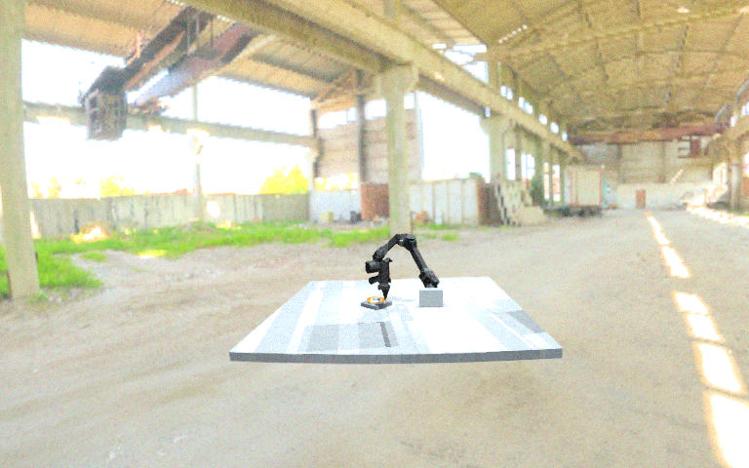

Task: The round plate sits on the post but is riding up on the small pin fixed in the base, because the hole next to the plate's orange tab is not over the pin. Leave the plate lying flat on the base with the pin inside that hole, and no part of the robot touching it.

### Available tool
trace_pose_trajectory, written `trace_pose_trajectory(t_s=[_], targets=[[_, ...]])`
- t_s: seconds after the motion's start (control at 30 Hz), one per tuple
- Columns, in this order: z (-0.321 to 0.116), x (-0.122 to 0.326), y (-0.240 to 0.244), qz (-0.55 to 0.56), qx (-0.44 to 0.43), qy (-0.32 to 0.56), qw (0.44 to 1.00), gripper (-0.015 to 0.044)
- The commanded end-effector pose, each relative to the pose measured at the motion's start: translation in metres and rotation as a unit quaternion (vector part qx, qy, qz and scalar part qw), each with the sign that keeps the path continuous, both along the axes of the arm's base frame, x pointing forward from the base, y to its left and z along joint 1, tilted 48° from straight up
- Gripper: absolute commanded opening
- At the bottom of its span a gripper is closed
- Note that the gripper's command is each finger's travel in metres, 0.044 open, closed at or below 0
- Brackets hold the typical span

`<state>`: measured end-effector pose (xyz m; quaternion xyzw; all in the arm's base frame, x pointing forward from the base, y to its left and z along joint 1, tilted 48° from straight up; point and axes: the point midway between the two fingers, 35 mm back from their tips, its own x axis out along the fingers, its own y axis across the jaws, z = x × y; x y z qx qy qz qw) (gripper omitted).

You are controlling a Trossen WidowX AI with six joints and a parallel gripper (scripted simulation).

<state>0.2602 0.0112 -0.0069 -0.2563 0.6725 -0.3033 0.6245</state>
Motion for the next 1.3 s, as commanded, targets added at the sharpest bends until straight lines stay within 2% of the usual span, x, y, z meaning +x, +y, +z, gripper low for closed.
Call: trace_pose_trajectory(t_s=[0.0, 1.27], targets=[[0.004, -0.002, -0.005, 0.002, -0.001, 0.001, 1.000, 0.0000], [0.034, 0.010, -0.035, 0.002, -0.003, 0.001, 1.000, 0.0000]])
